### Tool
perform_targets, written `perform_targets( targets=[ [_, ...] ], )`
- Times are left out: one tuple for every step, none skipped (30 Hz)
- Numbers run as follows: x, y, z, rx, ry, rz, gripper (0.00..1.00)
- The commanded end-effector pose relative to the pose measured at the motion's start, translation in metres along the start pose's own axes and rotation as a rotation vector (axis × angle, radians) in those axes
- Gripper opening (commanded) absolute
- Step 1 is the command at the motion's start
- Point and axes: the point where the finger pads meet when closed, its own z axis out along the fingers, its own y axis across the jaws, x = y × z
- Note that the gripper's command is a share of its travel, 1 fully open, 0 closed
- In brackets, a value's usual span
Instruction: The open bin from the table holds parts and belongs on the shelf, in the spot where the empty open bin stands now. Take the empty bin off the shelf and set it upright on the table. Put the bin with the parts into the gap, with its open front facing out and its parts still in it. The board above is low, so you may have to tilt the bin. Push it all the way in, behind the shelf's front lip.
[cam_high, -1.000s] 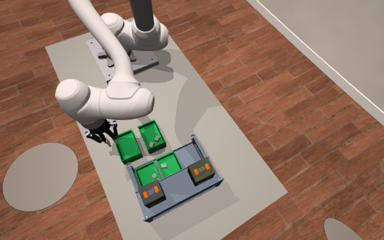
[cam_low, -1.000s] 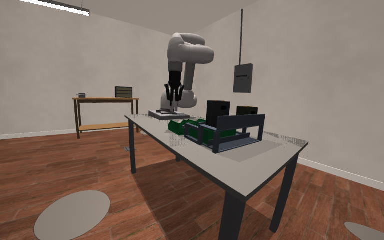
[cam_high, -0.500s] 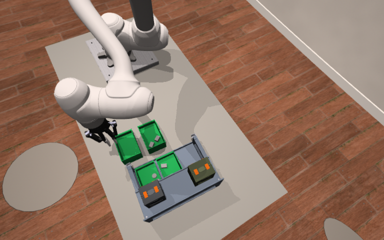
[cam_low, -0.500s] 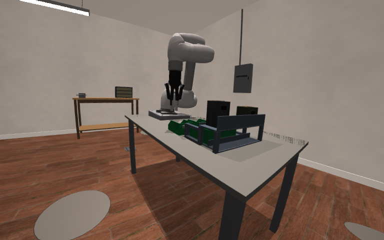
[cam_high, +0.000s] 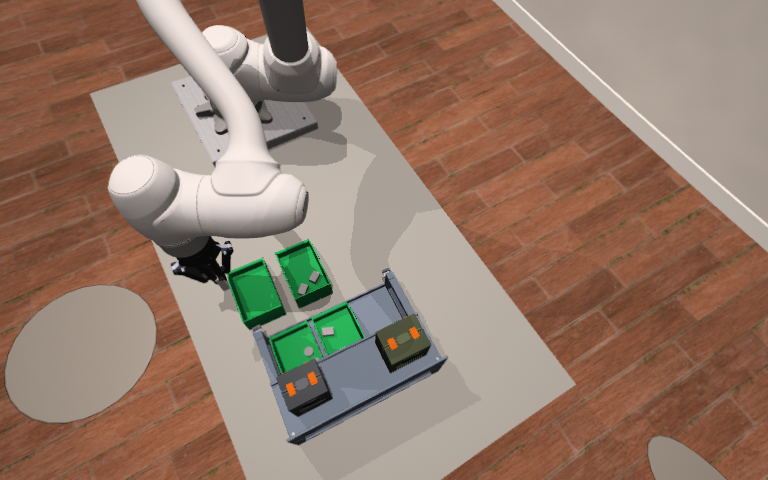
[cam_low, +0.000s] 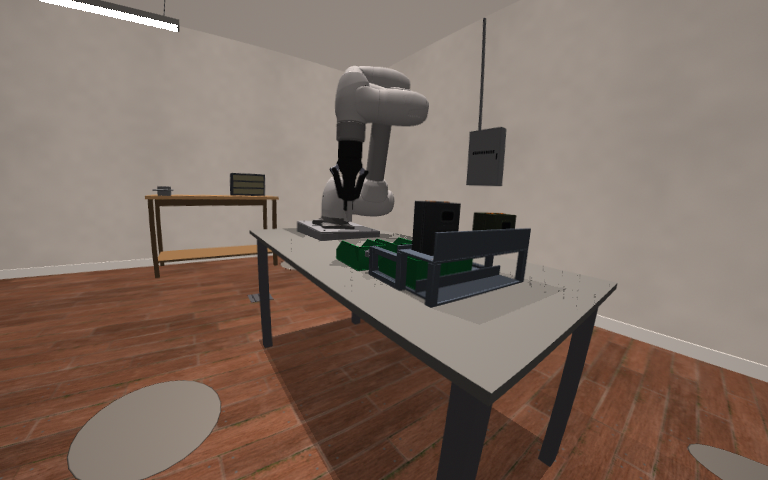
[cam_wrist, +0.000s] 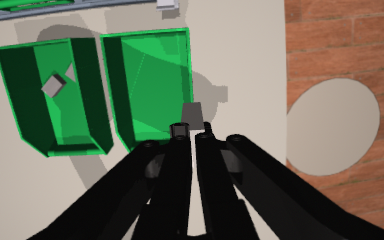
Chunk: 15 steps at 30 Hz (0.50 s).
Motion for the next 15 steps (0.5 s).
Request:
perform_targets(
  targets=[
    [0.000,0.000,0.000,0.000,0.000,0.000,0.10],
    [0.000,0.000,0.000,0.000,0.000,0.000,0.10],
    [0.000,0.000,0.000,0.000,0.000,0.000,0.10],
    [0.000,0.000,0.000,0.000,0.000,0.000,0.10],
    [0.000,0.000,0.000,0.000,0.000,0.000,0.10],
    [0.000,0.000,0.000,0.000,0.000,0.000,0.10],
    [0.000,0.000,0.000,0.000,0.000,0.000,0.10],
    [0.000,0.000,0.000,0.000,0.000,0.000,0.10],
    [0.000,0.000,0.000,0.000,0.000,0.000,0.10],
    [0.000,0.000,0.000,0.000,0.000,0.000,0.10],
    [0.000,-0.002,0.000,0.000,0.000,0.000,0.10],
    [0.001,-0.011,-0.001,0.000,0.000,0.000,0.10],
    [0.002,-0.029,-0.002,0.000,0.000,0.000,0.10],
    [0.004,-0.055,-0.005,0.000,0.000,0.000,0.10],
    [0.004,-0.055,-0.005,0.000,0.000,0.000,0.10]
  ],
)
